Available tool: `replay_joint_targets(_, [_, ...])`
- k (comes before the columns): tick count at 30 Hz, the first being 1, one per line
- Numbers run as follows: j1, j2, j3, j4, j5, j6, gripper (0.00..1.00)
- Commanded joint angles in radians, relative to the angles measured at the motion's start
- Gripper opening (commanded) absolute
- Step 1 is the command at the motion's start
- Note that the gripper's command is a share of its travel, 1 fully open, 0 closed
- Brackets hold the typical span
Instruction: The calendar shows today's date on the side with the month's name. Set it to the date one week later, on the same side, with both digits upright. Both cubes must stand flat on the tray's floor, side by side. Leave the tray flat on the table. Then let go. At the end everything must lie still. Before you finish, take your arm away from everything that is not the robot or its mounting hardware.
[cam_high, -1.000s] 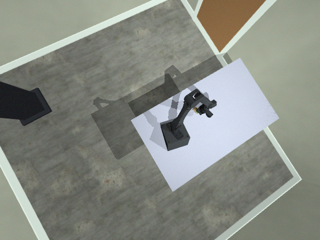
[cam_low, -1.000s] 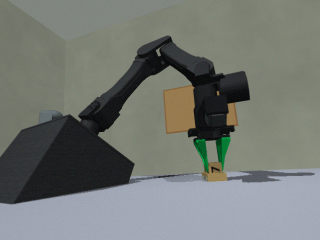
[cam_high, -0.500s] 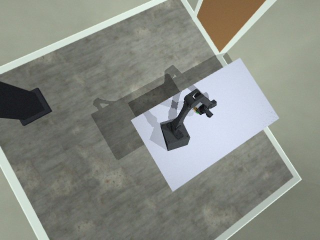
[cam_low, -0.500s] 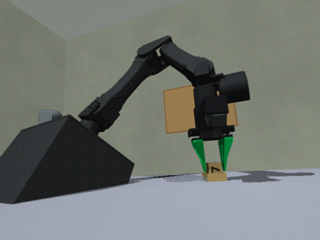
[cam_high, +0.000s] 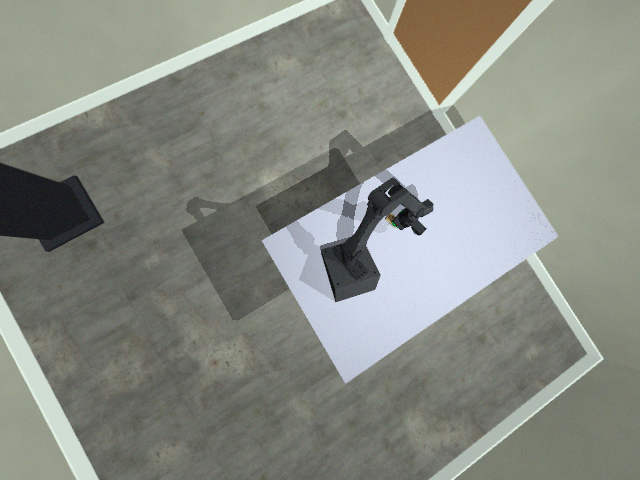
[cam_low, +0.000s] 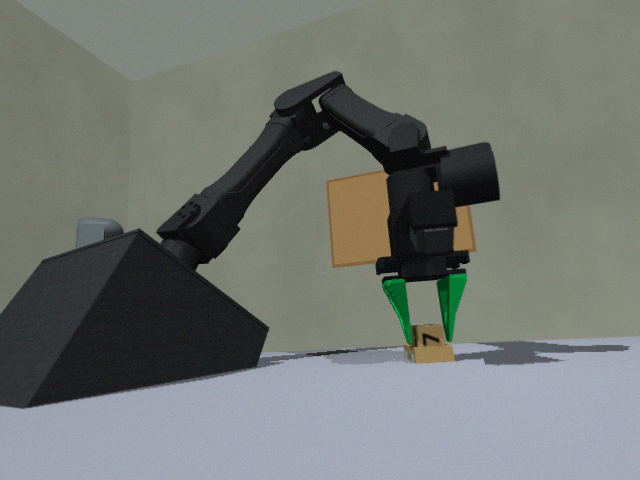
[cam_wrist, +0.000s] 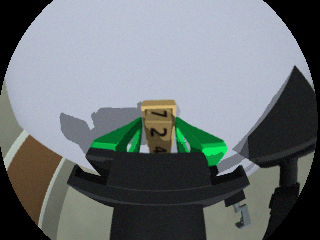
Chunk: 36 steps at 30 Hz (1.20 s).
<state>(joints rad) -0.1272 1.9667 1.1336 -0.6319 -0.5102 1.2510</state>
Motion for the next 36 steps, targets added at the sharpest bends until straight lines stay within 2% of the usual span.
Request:
replay_joint_targets(1, [-0.02, -0.032, 0.026, -0.029, 0.013, -0.011, 0.45])
replay_joint_targets(12, [-0.091, -0.122, 0.099, -0.23, 0.001, -0.092, 0.45])
replay_joint_targets(14, [-0.091, -0.122, 0.099, -0.23, 0.001, -0.092, 0.45])
replay_joint_targets(19, [-0.128, -0.141, 0.163, -0.335, -0.003, -0.135, 0.45])
replay_joint_targets(25, [-0.143, -0.151, 0.189, -0.379, -0.004, -0.152, 0.45])
replay_joint_targets(27, [-0.144, -0.151, 0.171, -0.381, -0.004, -0.153, 0.45])
replay_joint_targets(28, [-0.144, -0.15, 0.169, -0.381, -0.004, -0.153, 1.0])
replay_joint_targets(36, [-0.144, -0.147, 0.169, -0.381, -0.003, -0.151, 1.0])
